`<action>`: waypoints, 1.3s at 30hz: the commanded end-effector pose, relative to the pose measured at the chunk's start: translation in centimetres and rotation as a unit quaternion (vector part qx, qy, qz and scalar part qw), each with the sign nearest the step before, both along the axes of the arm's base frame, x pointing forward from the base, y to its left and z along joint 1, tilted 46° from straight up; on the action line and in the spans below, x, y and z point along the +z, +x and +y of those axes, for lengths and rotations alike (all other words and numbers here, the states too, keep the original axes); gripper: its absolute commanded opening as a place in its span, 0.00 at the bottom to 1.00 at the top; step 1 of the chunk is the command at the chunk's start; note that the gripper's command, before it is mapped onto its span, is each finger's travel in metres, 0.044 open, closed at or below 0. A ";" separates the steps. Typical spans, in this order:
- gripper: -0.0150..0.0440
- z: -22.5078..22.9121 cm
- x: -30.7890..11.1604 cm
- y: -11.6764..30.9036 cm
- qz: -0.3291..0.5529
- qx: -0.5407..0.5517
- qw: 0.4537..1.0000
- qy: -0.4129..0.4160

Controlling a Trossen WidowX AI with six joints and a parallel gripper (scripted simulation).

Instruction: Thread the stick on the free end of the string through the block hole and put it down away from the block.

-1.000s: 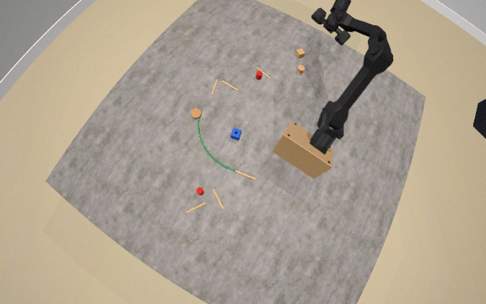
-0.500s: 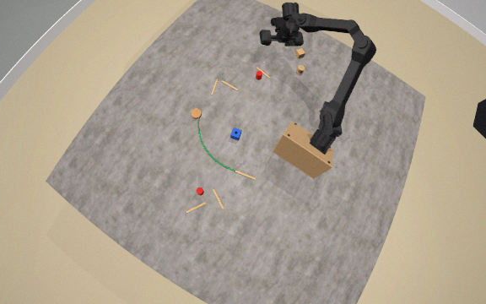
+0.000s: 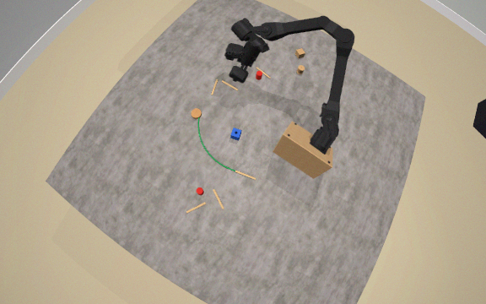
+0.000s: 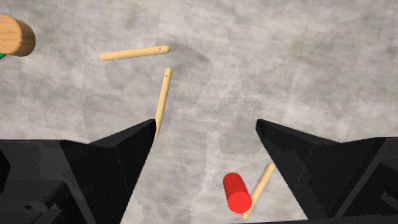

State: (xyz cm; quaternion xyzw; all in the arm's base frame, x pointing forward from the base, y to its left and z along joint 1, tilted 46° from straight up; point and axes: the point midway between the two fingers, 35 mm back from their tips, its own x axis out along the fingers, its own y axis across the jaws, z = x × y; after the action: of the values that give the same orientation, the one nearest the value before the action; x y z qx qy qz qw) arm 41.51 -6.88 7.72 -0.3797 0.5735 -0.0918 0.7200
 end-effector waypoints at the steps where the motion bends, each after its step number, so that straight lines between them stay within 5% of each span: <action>1: 1.00 4.3 -4.2 -1.9 0.123 0.107 0.986 -0.036; 6: 1.00 10.1 -9.3 -6.3 0.299 0.277 0.908 -0.100; 13: 1.00 14.9 -14.1 -13.9 0.506 0.466 0.698 -0.198; 15: 1.00 15.1 -14.4 -14.6 0.522 0.479 0.675 -0.206; 26: 1.00 15.1 -14.4 -14.6 0.519 0.475 0.681 -0.206; 34: 1.00 15.5 -14.2 -14.7 0.354 0.251 0.887 -0.159; 39: 1.00 15.8 -14.1 -14.8 0.215 0.078 0.967 -0.115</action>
State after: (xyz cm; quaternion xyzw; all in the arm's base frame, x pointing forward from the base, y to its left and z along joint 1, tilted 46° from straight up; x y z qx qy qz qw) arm 26.85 8.61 -6.51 -0.6236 0.6543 0.1355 0.4058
